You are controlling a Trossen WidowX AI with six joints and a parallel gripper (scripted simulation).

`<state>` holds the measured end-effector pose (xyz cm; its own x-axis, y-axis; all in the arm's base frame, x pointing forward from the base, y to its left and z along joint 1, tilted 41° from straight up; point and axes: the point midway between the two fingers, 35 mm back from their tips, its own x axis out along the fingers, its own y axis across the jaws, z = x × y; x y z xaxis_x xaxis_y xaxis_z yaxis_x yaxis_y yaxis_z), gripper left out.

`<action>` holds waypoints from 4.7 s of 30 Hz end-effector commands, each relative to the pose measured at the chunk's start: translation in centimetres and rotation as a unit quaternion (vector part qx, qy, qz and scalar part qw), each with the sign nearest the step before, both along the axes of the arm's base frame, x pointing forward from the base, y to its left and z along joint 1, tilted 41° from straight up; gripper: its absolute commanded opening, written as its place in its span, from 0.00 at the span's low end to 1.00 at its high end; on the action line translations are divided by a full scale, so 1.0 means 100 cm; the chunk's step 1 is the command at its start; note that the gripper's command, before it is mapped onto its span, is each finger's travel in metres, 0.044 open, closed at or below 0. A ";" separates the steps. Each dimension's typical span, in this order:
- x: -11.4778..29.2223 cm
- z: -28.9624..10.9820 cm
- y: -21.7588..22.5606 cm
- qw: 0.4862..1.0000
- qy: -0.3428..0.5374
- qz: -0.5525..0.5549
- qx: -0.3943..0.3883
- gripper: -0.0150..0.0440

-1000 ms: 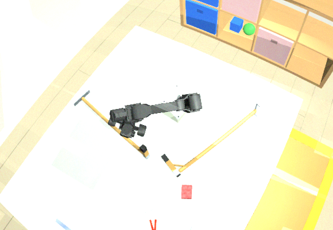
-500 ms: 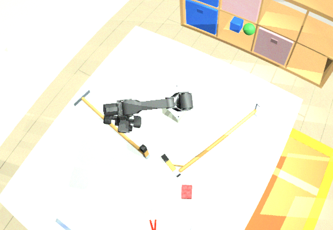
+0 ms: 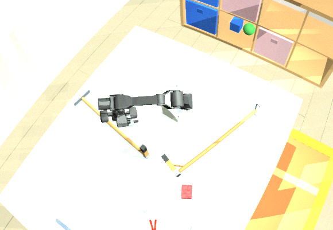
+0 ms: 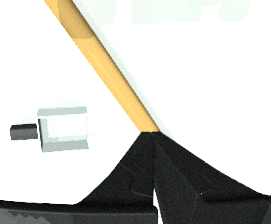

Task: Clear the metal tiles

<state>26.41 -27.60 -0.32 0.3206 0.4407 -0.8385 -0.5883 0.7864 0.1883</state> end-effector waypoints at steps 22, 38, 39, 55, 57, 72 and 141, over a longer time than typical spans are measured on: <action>-0.045 -0.034 -0.029 0.974 -0.059 0.219 0.004 0.25; -0.064 -0.046 -0.034 0.950 -0.098 0.297 0.018 0.25; -0.064 -0.047 -0.034 0.950 -0.098 0.297 0.018 0.25; -0.053 -0.079 -0.016 0.950 -0.098 0.296 0.016 0.25; -0.051 -0.084 -0.013 0.950 -0.098 0.296 0.016 0.25; -0.043 -0.114 0.010 0.950 -0.099 0.296 0.015 0.25; -0.005 -0.170 0.047 0.950 -0.103 0.295 0.013 0.25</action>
<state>25.33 -22.52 -17.37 0.1572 0.6179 -0.7704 -0.9534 0.2984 0.0448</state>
